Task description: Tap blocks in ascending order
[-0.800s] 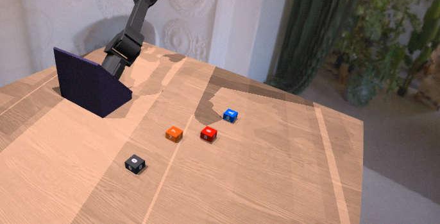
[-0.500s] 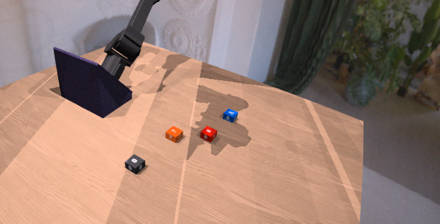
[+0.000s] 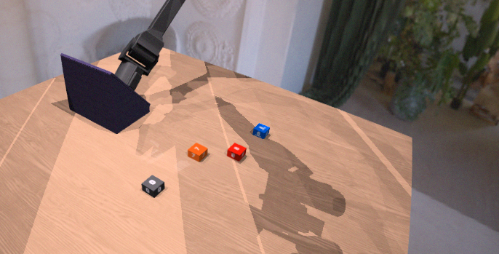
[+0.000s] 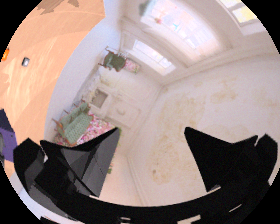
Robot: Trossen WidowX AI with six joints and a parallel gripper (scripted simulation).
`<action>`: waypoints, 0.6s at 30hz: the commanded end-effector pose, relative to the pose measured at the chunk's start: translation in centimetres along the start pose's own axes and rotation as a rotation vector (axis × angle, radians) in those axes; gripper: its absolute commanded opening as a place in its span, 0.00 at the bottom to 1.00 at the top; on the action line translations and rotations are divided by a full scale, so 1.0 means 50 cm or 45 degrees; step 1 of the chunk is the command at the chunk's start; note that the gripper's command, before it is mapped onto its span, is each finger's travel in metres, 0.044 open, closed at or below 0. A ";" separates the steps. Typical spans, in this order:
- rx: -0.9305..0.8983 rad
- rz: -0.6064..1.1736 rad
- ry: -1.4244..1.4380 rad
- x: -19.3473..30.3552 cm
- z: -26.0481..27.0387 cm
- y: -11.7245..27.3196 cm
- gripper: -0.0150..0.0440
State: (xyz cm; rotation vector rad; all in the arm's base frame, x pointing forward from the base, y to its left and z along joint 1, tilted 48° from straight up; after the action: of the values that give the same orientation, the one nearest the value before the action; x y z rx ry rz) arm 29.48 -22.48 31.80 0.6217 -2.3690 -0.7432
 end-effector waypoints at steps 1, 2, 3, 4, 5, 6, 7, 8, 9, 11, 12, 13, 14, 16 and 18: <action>-0.277 -0.179 -0.024 -0.049 0.053 -0.102 0.93; -0.347 -0.219 -0.035 -0.060 0.068 -0.124 0.93; -0.420 -0.257 -0.049 -0.071 0.084 -0.145 0.93; -0.495 -0.295 -0.065 -0.081 0.101 -0.166 0.93; -0.574 -0.333 -0.085 -0.091 0.119 -0.187 0.93; -0.656 -0.369 -0.108 -0.101 0.138 -0.207 0.93; -0.742 -0.403 -0.134 -0.111 0.158 -0.226 0.93; -0.831 -0.437 -0.164 -0.121 0.179 -0.245 0.93; -0.925 -0.469 -0.197 -0.130 0.201 -0.263 0.93; -1.125 -0.527 -0.277 -0.149 0.249 -0.296 0.93; -1.233 -0.552 -0.325 -0.158 0.275 -0.312 0.93; -1.347 -0.575 -0.378 -0.167 0.301 -0.327 0.93; -1.467 -0.594 -0.436 -0.175 0.329 -0.341 0.93; -1.716 -0.617 -0.568 -0.191 0.386 -0.365 0.93; -1.961 -0.619 -0.709 -0.205 0.440 -0.383 0.93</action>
State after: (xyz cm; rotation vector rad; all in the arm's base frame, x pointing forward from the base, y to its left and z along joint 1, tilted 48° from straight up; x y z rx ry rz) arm 29.43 -23.86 5.50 0.4848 -1.5350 -2.3623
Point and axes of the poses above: the point midway between the two fingers, 35 mm back from their tips, its own y axis back along the fingers, its own z axis across the jaws, x = y × z, the point moved 9 cm from there along y, back along the fingers, and after that the axes turned 6 degrees about y, right-handed, at the moved point
